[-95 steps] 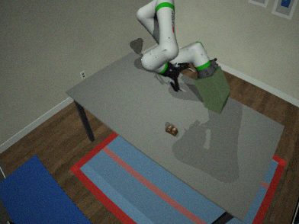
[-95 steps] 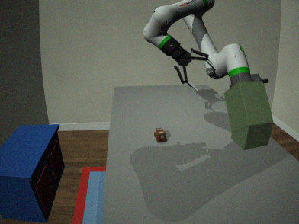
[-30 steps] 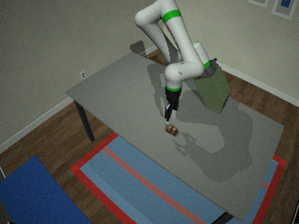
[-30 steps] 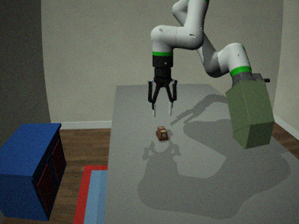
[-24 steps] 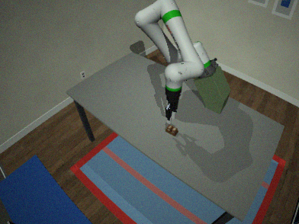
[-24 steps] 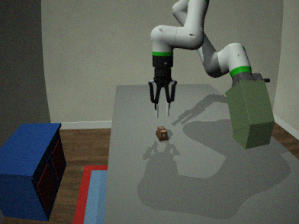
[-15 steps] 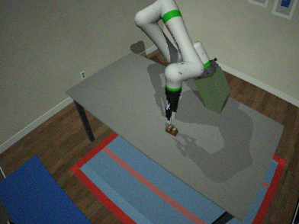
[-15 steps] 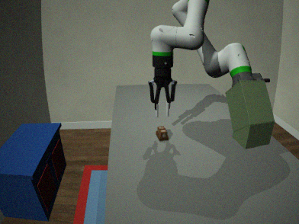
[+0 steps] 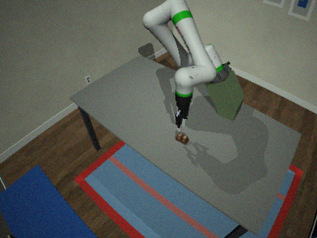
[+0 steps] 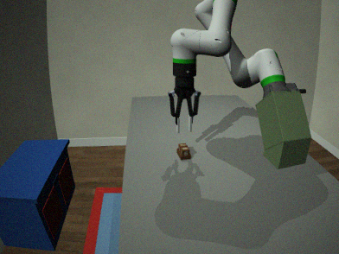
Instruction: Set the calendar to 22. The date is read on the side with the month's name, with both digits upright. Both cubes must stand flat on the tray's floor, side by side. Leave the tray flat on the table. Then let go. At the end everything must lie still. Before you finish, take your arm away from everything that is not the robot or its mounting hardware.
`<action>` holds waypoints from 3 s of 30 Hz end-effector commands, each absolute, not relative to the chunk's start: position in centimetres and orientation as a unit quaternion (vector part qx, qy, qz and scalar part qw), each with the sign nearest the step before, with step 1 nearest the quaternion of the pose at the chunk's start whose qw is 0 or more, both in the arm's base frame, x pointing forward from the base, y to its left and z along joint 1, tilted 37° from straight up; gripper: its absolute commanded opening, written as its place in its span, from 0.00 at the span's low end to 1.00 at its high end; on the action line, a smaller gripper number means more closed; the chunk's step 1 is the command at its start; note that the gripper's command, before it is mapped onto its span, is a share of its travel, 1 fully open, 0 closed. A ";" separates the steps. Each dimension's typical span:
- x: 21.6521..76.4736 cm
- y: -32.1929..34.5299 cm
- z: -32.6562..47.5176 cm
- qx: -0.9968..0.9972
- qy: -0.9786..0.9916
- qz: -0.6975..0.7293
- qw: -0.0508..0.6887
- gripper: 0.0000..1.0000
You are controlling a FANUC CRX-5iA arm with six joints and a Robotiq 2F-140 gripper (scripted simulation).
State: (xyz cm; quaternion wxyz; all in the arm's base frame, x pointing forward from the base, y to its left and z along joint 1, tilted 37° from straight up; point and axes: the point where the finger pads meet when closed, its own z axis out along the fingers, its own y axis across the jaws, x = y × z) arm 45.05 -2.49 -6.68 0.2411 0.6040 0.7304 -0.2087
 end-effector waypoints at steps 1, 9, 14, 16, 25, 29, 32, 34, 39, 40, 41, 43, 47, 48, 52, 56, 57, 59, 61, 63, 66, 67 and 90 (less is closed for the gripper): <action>45.1 -2.5 -6.7 0.604 0.730 -0.209 0.241 0.29; 45.1 -2.7 -6.9 0.604 0.730 -0.208 0.243 0.29; 45.2 -2.9 -7.3 0.604 0.729 -0.208 0.244 0.29; 45.2 -3.1 -7.5 0.604 0.729 -0.208 0.244 0.29; 45.4 -3.8 -8.4 0.604 0.729 -0.208 0.244 0.29; 45.5 -4.2 -8.9 0.604 0.729 -0.208 0.244 0.29; 45.6 -4.5 -9.3 0.604 0.729 -0.208 0.244 0.29; 45.6 -4.7 -9.5 0.604 0.729 -0.208 0.244 0.29; 45.7 -5.1 -10.1 0.604 0.729 -0.208 0.244 0.29; 45.7 -5.1 -10.1 0.604 0.729 -0.208 0.244 0.29; 45.7 -5.1 -10.1 0.604 0.729 -0.208 0.244 0.29; 45.7 -5.3 -10.3 0.604 0.729 -0.208 0.244 0.29; 45.8 -5.5 -10.5 0.604 0.729 -0.208 0.244 0.29; 45.8 -5.5 -10.6 0.604 0.729 -0.208 0.244 0.29; 45.8 -5.6 -10.7 0.604 0.729 -0.208 0.244 0.29; 45.8 -5.7 -10.8 0.604 0.729 -0.208 0.244 0.29; 45.8 -5.7 -10.8 0.604 0.729 -0.208 0.244 0.29; 45.8 -5.7 -10.8 0.604 0.729 -0.208 0.244 0.29; 45.8 -5.7 -10.8 0.604 0.729 -0.208 0.244 0.29; 45.8 -5.7 -10.8 0.604 0.729 -0.208 0.244 0.29; 45.8 -5.7 -10.8 0.604 0.729 -0.208 0.244 0.29; 45.8 -5.7 -10.8 0.604 0.729 -0.208 0.244 0.29; 45.8 -5.7 -10.8 0.604 0.729 -0.208 0.244 0.29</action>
